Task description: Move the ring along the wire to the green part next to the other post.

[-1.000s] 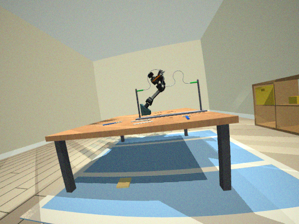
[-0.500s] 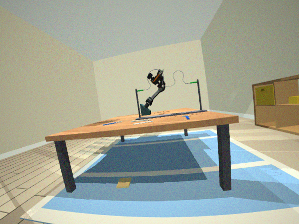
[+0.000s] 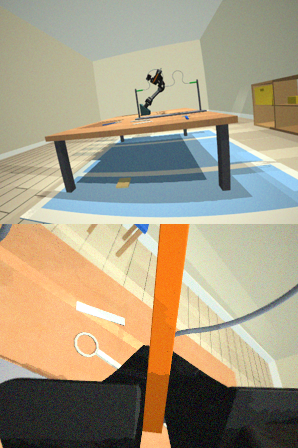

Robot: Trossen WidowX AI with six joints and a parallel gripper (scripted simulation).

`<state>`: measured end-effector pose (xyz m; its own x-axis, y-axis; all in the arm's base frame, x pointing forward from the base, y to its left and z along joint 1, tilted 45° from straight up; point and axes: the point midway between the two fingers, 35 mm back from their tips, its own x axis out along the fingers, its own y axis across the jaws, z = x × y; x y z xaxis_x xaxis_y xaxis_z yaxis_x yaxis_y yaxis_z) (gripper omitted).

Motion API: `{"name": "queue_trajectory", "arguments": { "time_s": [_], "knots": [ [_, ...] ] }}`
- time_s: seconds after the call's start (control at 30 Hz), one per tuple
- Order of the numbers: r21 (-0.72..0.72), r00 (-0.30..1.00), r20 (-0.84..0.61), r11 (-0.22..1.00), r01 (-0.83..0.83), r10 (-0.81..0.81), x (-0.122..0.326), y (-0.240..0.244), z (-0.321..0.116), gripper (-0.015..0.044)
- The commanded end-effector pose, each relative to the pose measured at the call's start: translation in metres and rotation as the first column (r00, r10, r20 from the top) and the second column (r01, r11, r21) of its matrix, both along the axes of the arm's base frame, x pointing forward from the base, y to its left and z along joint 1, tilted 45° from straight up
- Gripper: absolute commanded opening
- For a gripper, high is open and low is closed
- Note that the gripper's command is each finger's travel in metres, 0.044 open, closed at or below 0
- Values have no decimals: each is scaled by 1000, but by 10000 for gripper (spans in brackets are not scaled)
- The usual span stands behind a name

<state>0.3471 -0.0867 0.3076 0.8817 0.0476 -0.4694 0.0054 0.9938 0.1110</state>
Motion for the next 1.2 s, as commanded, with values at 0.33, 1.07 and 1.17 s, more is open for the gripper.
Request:
{"name": "queue_trajectory", "arguments": {
  "time_s": [0.33, 1.07, 1.17],
  "knots": [
    [185, 1000, 23, 983, 2, -6, 1, 5, 1, -150],
    [446, 998, 54, 895, -8, -18, 2, 15, 4, -150],
    [480, 998, 58, 877, -10, -20, 2, 16, 5, -150]
  ]
}}
